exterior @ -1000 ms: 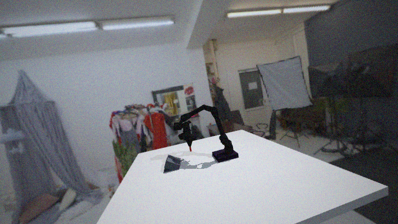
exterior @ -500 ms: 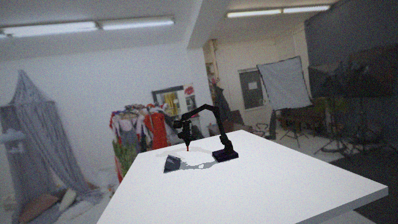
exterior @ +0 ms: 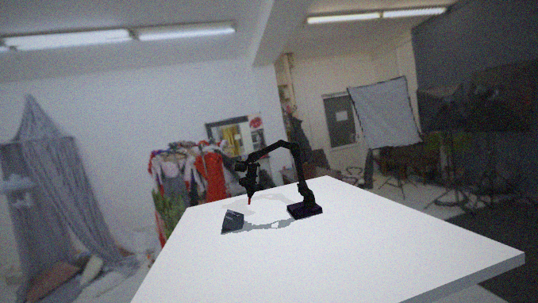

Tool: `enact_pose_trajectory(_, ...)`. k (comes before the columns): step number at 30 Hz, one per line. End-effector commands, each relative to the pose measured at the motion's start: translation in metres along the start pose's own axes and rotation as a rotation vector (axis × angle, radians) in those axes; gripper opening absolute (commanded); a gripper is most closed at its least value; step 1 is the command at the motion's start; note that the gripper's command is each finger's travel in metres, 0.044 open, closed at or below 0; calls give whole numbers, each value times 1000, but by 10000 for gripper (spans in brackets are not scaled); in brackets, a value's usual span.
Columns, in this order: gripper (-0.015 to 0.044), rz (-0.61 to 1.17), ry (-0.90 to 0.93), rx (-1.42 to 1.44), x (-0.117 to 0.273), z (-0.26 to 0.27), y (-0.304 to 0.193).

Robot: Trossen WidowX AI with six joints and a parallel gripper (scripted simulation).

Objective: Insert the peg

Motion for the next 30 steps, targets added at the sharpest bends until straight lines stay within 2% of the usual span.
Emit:
enact_pose_trajectory(1,0,-44,-16,43,1,5,4)
enact_pose_trajectory(18,0,-191,-94,164,10,16,17)
enact_pose_trajectory(30,0,-215,-107,183,-10,15,27)
Point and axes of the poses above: the point midway between the two fingers, 35 mm back from their tips, its own x axis back along the fingers, its own z axis across the jaws, y = z × x, the point moved 8 cm from there along x, back along the fingers, and after that the axes turned 5 degrees about -x, right-handed, at the moved point
